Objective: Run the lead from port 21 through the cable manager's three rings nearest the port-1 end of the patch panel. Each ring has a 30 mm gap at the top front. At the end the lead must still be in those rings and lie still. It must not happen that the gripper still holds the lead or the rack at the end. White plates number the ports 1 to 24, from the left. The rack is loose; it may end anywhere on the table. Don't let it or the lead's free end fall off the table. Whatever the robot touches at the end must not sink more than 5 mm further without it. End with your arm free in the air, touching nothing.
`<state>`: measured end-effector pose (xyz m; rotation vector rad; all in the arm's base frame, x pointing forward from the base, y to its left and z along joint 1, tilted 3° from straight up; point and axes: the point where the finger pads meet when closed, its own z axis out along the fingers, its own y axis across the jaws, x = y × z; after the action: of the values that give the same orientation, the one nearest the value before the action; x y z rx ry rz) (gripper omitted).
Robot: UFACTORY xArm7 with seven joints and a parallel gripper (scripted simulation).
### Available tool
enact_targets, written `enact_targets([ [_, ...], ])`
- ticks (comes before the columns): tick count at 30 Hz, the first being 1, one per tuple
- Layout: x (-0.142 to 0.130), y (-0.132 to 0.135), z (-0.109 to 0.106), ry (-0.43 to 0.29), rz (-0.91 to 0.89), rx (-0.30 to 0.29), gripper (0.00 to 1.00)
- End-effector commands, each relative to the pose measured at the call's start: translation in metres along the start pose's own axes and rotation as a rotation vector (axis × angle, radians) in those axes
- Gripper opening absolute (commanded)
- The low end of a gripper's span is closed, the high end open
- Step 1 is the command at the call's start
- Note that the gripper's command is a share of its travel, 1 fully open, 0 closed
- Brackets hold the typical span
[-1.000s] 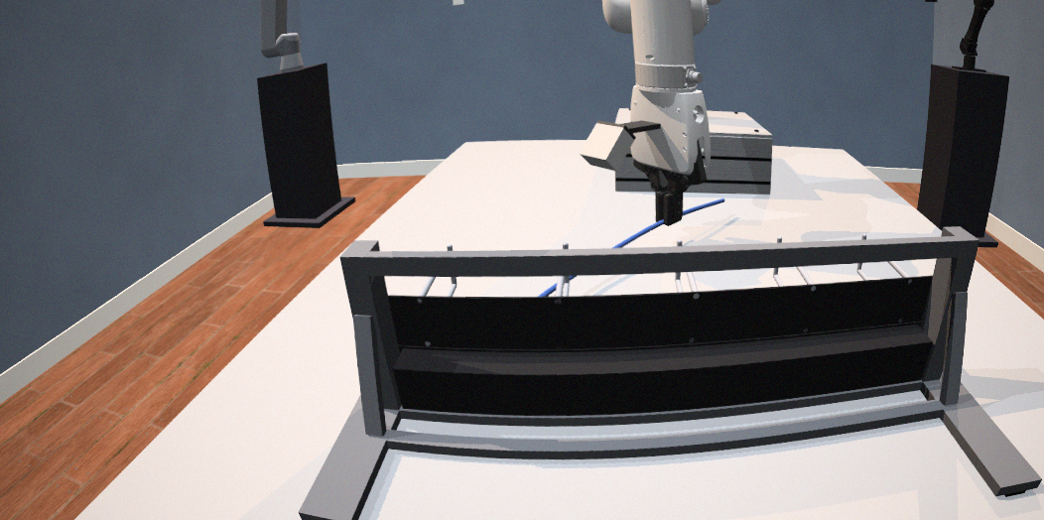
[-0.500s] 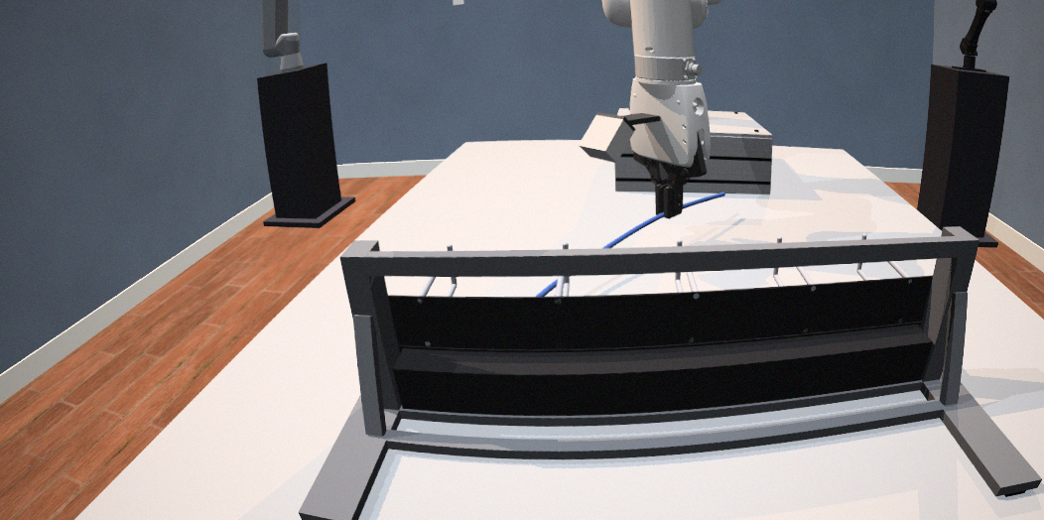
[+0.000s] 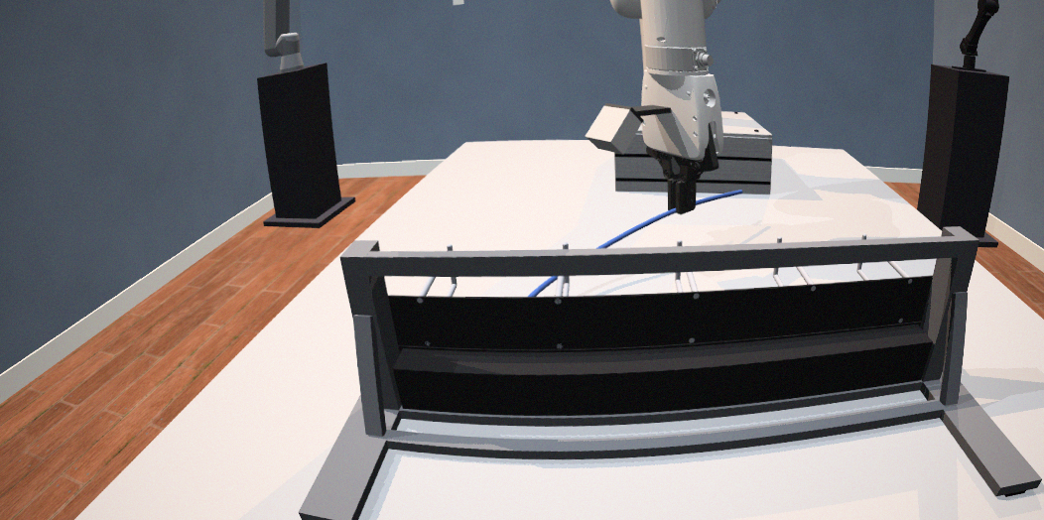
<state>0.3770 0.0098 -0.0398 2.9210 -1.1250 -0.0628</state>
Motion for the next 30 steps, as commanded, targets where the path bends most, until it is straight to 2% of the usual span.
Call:
enact_targets([
  [1, 0.01, -0.035, -0.016, 0.005, 0.103, -0.011, 0.0],
  [15, 0.029, -0.126, -0.058, 0.006, 0.363, -0.01, 0.0],
  [17, 0.029, -0.126, -0.058, 0.006, 0.363, -0.01, 0.0],
  [18, 0.033, -0.145, -0.066, 0.006, 0.417, -0.01, 0.0],
  [30, 0.048, -0.218, -0.1, 0.007, 0.626, -0.009, 0.0],
])
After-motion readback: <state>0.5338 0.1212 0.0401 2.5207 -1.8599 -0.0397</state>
